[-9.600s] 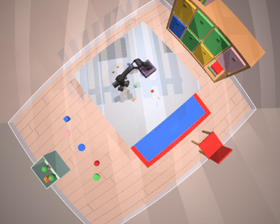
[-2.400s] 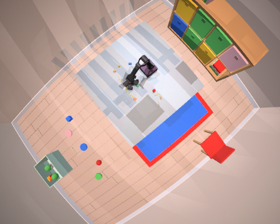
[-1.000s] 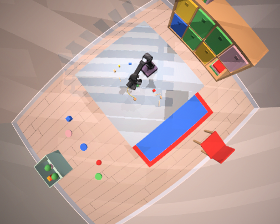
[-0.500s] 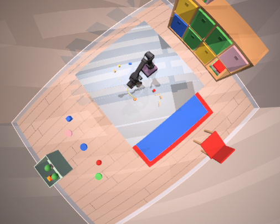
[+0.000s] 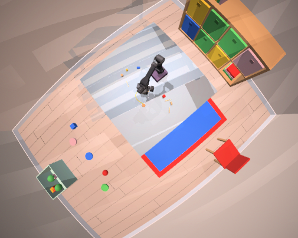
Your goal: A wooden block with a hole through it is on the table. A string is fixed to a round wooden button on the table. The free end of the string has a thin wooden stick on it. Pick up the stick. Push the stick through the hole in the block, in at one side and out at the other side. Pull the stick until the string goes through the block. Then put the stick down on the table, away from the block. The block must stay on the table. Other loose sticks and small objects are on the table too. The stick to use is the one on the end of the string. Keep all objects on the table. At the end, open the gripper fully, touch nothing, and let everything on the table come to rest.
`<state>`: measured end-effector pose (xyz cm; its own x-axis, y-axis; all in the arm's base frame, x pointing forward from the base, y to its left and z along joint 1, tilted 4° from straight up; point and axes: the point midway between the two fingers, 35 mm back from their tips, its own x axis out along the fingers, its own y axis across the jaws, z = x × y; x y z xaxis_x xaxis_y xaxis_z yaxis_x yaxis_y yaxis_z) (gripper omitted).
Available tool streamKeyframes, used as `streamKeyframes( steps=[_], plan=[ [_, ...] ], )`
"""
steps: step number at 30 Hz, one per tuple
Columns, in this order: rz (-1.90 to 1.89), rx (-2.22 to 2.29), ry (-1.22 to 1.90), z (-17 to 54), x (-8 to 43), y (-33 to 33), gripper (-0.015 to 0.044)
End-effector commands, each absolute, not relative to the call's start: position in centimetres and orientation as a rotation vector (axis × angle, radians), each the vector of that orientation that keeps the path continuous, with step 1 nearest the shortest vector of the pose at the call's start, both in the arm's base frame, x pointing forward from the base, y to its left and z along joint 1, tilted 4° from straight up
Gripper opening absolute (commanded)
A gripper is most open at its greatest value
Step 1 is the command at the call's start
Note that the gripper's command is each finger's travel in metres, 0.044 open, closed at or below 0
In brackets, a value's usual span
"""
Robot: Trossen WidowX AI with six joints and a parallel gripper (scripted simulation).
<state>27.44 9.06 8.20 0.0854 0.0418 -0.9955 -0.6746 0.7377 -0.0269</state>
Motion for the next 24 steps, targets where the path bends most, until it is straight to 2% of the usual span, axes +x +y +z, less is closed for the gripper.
streamKeyframes(
  steps=[1, 14, 24],
  plan=[
    [0.001, 0.063, 1.478, 8.4, 26.3, 10.0, 0.0124],
    [-0.638, 0.756, 1.389, 8.3, 25.2, 11.1, 0.0124],
    [-0.654, 0.773, 1.384, 8.3, 25.2, 11.1, 0.0124]
  ],
)
